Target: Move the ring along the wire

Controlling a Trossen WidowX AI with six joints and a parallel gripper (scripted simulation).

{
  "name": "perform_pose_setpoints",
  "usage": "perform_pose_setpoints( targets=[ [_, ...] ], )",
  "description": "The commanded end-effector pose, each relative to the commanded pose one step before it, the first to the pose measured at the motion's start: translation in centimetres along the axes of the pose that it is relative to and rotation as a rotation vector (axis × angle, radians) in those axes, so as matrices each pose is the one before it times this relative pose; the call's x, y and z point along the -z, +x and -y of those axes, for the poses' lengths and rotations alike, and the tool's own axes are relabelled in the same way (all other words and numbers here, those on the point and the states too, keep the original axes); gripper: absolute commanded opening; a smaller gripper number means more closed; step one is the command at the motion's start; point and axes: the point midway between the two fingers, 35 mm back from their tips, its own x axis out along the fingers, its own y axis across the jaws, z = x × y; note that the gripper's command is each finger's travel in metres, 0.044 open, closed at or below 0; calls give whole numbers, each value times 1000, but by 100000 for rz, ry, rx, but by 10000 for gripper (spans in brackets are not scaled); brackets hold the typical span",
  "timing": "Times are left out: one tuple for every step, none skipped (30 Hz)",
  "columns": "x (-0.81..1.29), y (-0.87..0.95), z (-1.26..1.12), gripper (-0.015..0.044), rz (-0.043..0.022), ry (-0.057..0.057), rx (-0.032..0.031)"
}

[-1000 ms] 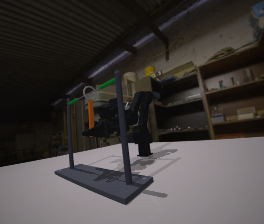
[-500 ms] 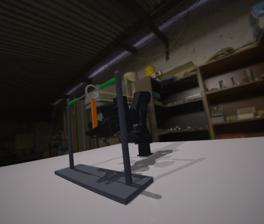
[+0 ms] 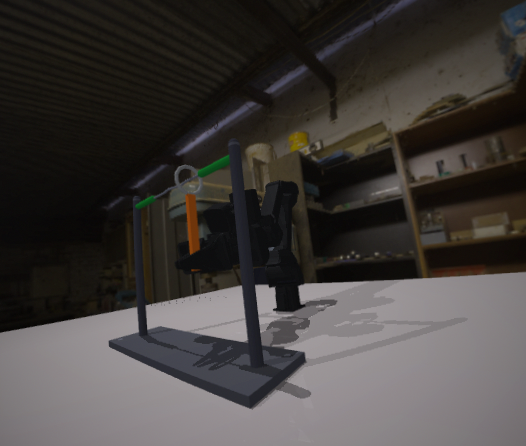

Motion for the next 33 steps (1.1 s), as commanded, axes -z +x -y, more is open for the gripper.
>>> perform_pose_setpoints(
  targets=[
    [-64, 33, -297, -150, 187, -889, -130],
    [0, 6, -85, -150, -17, -152, -147],
    [0, 6, -85, -150, -17, -151, -147],
    [-1, 6, -87, -150, -16, -120, -131],
    [-1, 6, -91, -150, -15, -107, -126],
    [-1, 7, -92, -150, -15, -102, -125],
    [-1, 7, -91, -150, -15, -100, -125],
    [-1, 7, -91, -150, -15, -99, -126],
    [-1, 7, -93, -150, -13, -73, -113],
    [-1, 7, -95, -150, -13, -64, -110],
    [-1, 7, -96, -150, -13, -60, -110],
    [-1, 7, -96, -150, -12, -59, -110],
    [-1, 8, -95, -150, -12, -58, -111],
    [-1, 8, -96, -150, -11, -42, -103],
    [-1, 8, -98, -150, -11, -37, -103],
    [-2, 8, -98, -150, -11, -35, -103],
    [-2, 8, -98, -150, -11, -35, -104],
    [-2, 8, -98, -150, -11, -34, -105],
    [-2, 8, -98, -150, -10, -27, -103],
    [-2, 9, -99, -150, -10, -24, -103],
    [-2, 9, -99, -150, -10, -23, -104],
    [-2, 9, -99, -150, -10, -23, -105],
    [-2, 9, -99, -150, -10, -22, -106],
    [-2, 9, -99, -150, -10, -19, -106],
    [-2, 9, -99, -150, -10, -18, -106],
    [-2, 9, -99, -150, -10, -17, -104],
    [-2, 9, -99, -150, -9, -16, -102],
    [-2, 9, -99, -150, -9, -14, -99],
    [-2, 9, -99, -150, -9, -12, -95],
    [-2, 10, -99, -150, -9, -10, -92],
    [-2, 10, -99, -150, -8, -8, -88],
    [-2, 10, -99, -150, -8, -7, -85],
    [-2, 10, -99, -150, -8, -5, -82]
  ],
)
